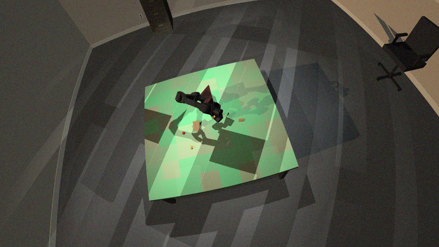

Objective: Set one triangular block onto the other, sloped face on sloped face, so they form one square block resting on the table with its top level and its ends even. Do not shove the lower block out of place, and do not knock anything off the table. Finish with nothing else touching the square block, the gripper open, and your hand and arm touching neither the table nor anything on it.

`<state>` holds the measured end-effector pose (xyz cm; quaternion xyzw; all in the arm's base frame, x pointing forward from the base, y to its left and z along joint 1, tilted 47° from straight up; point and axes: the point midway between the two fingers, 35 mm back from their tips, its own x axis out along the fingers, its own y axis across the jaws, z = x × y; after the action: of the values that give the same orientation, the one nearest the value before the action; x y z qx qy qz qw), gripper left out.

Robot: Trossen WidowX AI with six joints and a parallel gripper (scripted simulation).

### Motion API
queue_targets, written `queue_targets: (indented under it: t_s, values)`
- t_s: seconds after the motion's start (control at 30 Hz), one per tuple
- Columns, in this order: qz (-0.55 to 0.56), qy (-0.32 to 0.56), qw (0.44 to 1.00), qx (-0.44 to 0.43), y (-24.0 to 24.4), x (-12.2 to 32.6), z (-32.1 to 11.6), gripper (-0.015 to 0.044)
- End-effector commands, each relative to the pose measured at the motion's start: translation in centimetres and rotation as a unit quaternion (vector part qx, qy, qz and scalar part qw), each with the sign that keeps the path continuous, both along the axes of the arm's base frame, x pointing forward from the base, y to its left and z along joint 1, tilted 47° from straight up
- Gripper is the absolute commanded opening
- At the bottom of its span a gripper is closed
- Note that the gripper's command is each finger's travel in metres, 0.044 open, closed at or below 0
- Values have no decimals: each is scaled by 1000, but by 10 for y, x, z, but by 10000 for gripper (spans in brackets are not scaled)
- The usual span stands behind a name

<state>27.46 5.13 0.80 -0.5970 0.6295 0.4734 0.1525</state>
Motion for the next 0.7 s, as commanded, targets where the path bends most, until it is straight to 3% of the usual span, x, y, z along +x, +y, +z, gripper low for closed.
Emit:
queue_targets:
  t_s: [0.0, 0.67]
  values:
    - [72, 41, 997, 5, 1, 0, 0, 0]
    - [337, 223, 915, 14, 7, 1, 2, 0]
